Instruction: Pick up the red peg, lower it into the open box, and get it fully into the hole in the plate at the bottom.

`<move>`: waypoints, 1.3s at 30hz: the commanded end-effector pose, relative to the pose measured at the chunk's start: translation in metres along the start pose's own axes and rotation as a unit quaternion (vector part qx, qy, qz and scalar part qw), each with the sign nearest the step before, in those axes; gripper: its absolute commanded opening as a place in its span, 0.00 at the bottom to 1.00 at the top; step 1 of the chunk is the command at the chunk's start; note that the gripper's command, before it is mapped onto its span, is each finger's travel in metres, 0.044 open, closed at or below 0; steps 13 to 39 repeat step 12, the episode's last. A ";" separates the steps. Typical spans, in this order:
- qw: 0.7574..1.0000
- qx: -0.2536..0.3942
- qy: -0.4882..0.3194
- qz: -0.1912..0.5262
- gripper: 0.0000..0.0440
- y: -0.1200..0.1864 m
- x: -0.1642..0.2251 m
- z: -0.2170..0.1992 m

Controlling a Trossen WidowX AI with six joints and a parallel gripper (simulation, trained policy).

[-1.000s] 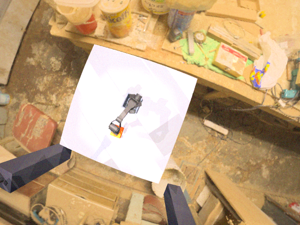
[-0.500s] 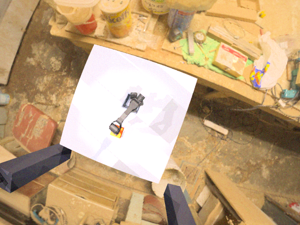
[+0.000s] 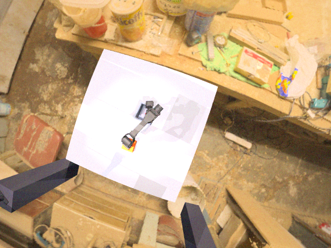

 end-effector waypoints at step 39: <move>0.999 -0.031 0.038 0.009 0.52 0.003 -0.020 0.018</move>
Point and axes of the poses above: the point midway between the two fingers, 35 mm back from their tips, its own y axis back along the fingers, its own z axis across the jaws, x = y × z, the point moved 3 cm from there along y, back along the fingers, and after that the axes turned 15 degrees about -y, right-handed, at the moved point
